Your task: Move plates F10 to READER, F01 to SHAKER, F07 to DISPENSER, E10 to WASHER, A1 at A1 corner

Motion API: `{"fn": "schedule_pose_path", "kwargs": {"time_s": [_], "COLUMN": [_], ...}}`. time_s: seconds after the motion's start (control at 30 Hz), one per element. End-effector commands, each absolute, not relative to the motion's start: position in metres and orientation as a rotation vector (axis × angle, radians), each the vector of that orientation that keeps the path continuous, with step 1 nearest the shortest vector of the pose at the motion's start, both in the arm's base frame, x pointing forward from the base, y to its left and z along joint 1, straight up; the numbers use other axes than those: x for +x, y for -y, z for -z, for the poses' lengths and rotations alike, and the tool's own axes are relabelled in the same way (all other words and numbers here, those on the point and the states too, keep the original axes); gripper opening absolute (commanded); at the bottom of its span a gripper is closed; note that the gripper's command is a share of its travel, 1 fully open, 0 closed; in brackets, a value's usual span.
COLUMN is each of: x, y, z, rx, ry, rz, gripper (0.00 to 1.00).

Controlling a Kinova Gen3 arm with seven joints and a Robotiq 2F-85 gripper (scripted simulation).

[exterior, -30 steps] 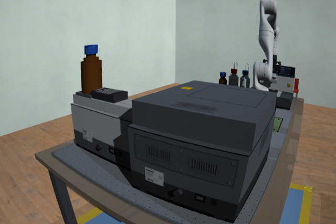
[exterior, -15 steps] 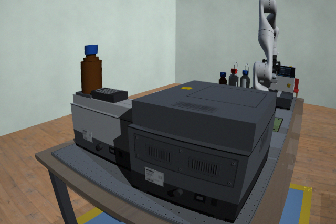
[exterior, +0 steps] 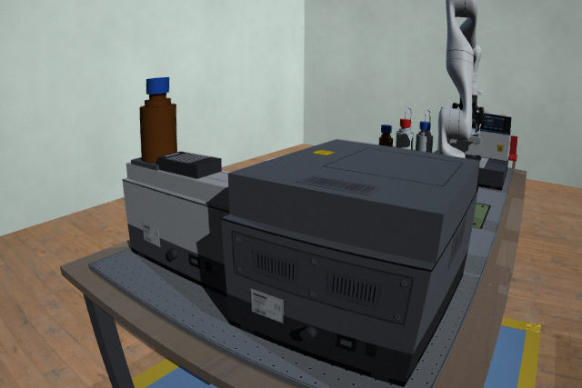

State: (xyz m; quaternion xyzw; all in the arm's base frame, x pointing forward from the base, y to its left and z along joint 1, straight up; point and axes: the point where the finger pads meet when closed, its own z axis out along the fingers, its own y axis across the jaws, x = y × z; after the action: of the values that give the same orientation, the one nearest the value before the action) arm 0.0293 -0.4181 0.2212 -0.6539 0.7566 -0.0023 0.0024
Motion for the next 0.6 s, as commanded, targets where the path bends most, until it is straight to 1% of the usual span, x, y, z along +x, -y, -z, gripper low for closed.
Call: {"fn": "schedule_pose_path", "kwargs": {"time_s": [0.0, 0.57], "x": [0.030, 0.033], "y": [0.406, 0.359], "z": [-0.222, -0.222], "rx": [-2.005, -1.844], "ry": [-2.415, -2.539], "rz": [0.011, 0.010], "gripper": [0.94, 0.94]}}
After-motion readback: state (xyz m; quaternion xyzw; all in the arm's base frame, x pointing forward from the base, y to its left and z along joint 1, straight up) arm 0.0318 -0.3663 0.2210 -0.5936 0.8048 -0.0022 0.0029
